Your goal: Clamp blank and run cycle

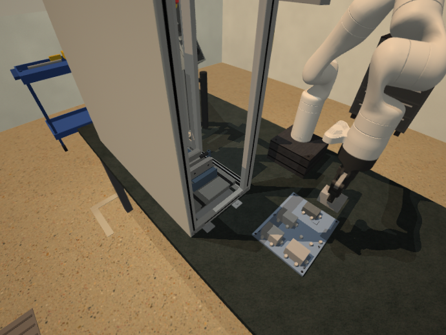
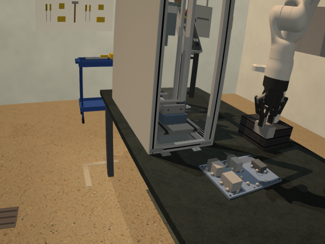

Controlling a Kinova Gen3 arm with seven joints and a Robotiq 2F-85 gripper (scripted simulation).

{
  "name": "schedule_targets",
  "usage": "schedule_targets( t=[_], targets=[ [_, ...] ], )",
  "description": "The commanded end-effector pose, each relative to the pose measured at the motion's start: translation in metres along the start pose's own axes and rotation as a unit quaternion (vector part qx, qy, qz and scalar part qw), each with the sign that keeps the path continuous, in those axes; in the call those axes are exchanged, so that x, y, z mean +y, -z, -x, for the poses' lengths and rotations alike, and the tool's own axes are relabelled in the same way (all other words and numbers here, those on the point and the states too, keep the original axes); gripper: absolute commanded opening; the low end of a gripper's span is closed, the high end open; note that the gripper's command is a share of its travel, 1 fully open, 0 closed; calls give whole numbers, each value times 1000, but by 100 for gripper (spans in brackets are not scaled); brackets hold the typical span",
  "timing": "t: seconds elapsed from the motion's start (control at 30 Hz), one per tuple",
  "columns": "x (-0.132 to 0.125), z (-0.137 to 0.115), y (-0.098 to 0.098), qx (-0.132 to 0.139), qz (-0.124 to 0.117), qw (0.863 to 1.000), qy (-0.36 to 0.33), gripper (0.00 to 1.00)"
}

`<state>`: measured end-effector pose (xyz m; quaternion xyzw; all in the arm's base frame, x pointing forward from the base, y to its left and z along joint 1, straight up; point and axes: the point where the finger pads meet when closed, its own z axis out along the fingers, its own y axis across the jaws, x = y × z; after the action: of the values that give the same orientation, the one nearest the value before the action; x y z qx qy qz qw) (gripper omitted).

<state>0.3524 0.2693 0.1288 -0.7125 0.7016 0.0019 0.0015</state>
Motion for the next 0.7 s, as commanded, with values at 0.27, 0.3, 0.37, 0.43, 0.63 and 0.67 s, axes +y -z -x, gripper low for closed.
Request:
schedule_targets(
  t=[0.27,0.3,0.37,0.43,0.63,0.67],
  targets=[
    [0,0,31,-1,-1,1000,0,10],
    [0,0,31,-1,-1,1000,0,10],
    [0,0,31,-1,-1,1000,0,10],
    [0,0,31,-1,-1,1000,0,10],
    [20,0,30,-1,-1,1000,0,10],
    [30,0,30,-1,-1,1000,0,10]
  ],
)
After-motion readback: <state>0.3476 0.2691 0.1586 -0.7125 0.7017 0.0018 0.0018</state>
